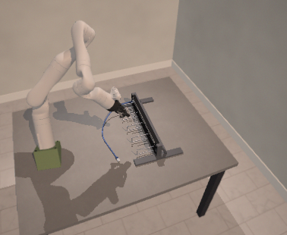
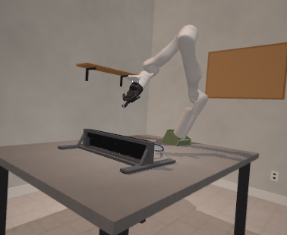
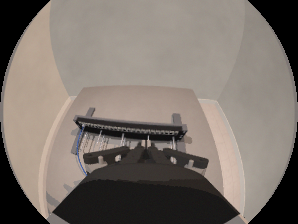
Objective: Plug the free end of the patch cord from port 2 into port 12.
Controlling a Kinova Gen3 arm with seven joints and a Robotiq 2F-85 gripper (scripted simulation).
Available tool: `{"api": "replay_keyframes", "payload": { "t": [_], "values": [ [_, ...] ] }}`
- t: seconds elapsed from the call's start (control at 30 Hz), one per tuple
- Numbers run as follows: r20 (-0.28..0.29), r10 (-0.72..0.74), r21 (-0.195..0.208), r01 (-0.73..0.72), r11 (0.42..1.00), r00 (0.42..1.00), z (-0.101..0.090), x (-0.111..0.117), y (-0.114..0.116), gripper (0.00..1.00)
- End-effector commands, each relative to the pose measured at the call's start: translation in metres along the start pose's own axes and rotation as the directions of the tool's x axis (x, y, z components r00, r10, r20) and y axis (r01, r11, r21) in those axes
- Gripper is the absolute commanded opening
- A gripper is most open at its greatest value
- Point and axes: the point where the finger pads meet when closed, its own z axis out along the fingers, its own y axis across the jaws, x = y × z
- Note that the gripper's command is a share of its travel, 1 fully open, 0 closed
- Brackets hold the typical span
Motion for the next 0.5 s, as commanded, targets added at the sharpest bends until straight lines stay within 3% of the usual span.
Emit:
{"api": "replay_keyframes", "payload": {
  "t": [0.0,0.13,0.47],
  "values": [
    [0.004,0.02,-0.02,-0.02,1.0,1.0,-0.002,-0.005,0.028,0.0],
    [0.004,0.02,-0.02,-0.02,1.0,1.0,-0.002,-0.005,0.044,0.0],
    [0.004,0.02,-0.02,-0.02,1.0,1.0,-0.003,-0.005,0.057,0.0]
  ]
}}
